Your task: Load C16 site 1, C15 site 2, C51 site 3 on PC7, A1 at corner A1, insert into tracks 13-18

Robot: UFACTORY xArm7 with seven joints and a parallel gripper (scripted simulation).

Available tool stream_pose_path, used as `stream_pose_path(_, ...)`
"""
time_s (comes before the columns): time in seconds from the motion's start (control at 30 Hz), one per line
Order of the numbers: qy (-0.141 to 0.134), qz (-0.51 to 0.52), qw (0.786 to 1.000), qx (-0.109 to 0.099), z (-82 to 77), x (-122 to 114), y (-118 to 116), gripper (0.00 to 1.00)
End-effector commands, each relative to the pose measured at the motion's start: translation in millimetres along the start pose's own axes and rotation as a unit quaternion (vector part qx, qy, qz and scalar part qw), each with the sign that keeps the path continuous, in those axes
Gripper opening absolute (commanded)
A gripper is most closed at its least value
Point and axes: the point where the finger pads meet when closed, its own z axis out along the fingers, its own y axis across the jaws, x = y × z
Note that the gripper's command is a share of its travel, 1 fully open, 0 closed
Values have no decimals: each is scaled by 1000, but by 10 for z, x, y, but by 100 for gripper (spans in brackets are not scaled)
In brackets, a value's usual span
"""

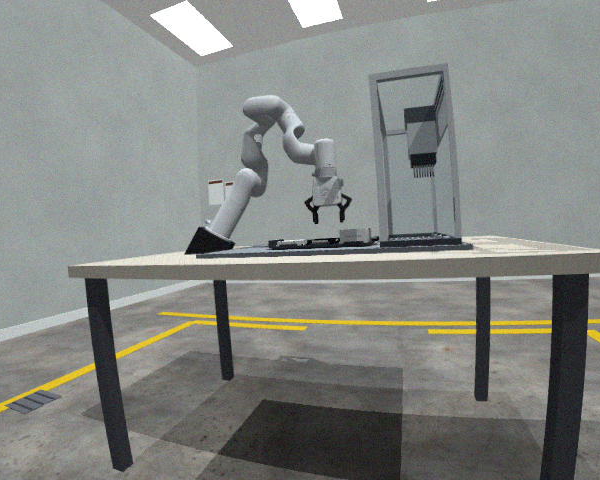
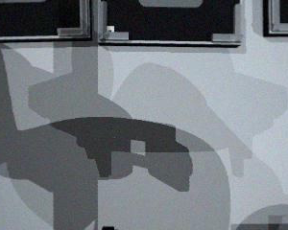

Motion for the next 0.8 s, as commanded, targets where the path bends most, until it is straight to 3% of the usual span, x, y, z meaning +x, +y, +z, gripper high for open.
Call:
stream_pose_path(0.0, -1, 0, 1000, -2, -112, -4, 13, 100)
stream_pose_path(0.77, -1, 0, 1000, -2, -445, -3, 12, 100)
